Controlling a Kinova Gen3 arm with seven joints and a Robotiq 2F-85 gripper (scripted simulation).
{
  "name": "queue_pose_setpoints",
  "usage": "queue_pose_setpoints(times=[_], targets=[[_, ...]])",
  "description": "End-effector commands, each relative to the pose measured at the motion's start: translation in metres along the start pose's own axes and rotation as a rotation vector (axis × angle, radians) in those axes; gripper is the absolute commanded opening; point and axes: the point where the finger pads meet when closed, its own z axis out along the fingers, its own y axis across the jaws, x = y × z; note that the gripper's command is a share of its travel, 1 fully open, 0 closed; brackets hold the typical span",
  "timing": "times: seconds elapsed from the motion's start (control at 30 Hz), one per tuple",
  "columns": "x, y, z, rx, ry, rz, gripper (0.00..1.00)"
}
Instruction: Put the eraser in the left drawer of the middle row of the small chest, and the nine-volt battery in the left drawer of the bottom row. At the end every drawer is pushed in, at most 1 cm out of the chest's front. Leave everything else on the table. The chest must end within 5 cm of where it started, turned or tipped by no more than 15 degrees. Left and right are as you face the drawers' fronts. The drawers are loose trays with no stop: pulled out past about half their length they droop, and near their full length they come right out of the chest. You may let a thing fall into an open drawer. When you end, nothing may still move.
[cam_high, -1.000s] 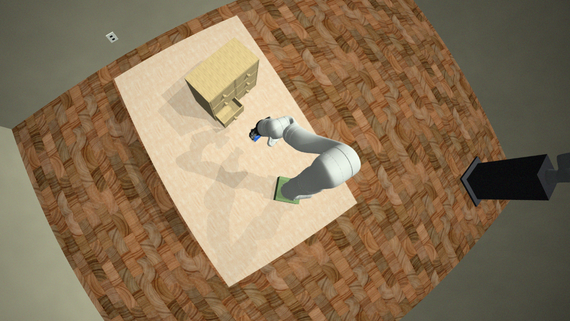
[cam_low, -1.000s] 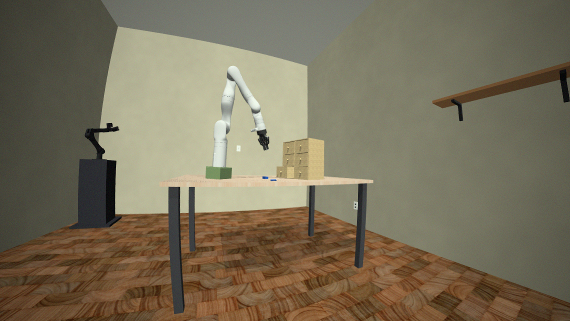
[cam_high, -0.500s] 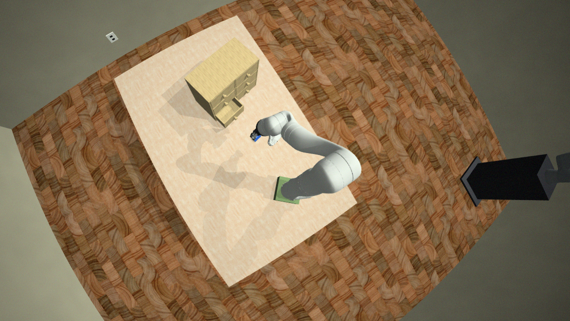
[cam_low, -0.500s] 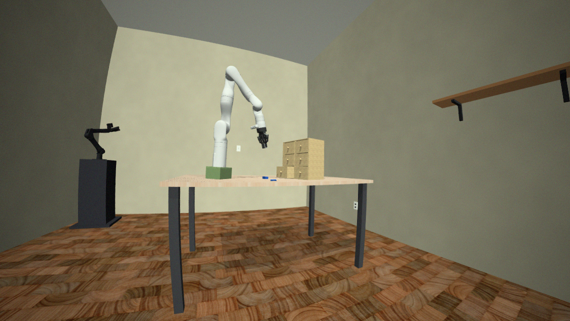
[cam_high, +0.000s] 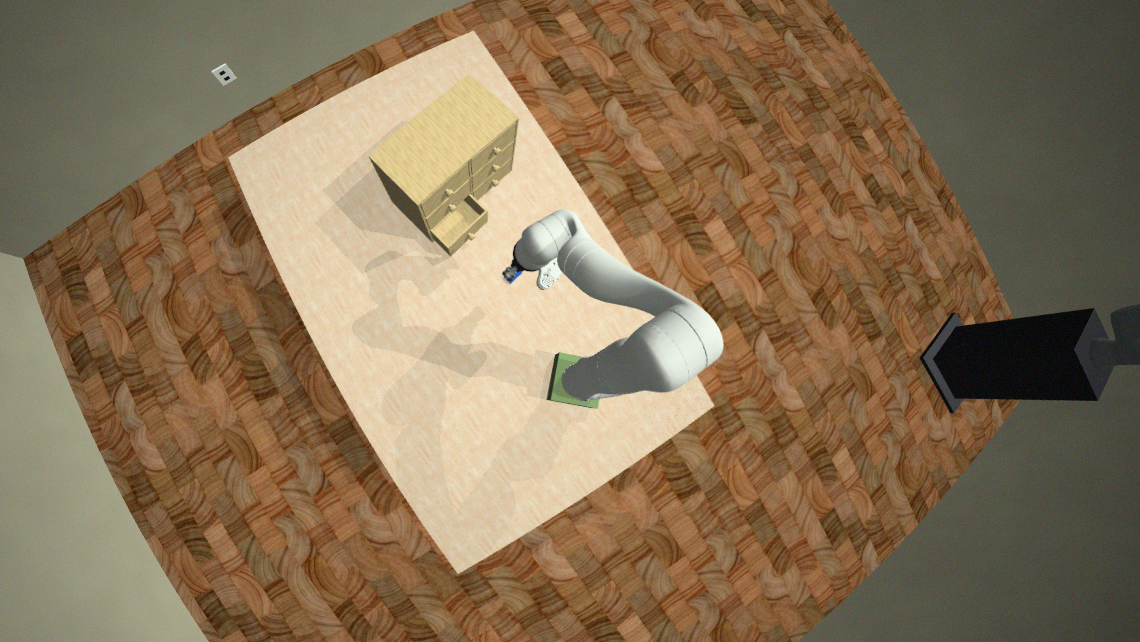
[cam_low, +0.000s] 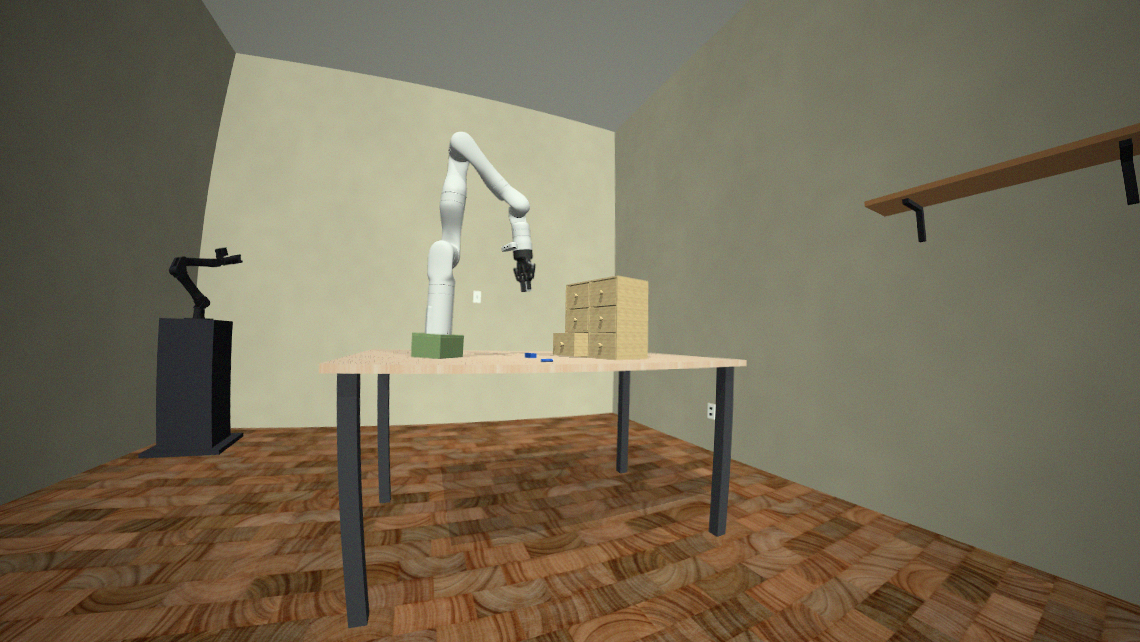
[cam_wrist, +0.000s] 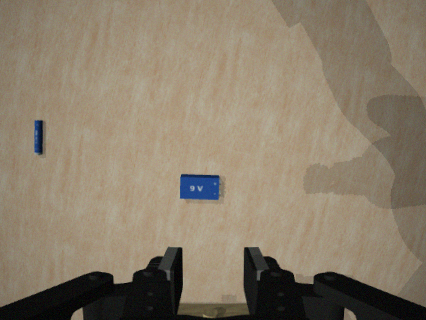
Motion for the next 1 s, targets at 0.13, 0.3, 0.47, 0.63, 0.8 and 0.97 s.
queue_pose_setpoints(times=[0.13,0.3,0.47,0.63,0.8,0.97], targets=[[-0.001,0.0,-0.007,0.003,0.019,-0.002,0.33],[0.002,0.0,-0.012,0.004,0.047,-0.001,0.33],[0.005,0.0,-0.016,0.005,0.072,0.0,0.33],[0.006,0.0,-0.019,0.006,0.085,0.0,0.33],[0.009,0.0,-0.022,0.007,0.104,0.001,0.33],[0.01,0.0,-0.025,0.007,0.118,0.001,0.33]])
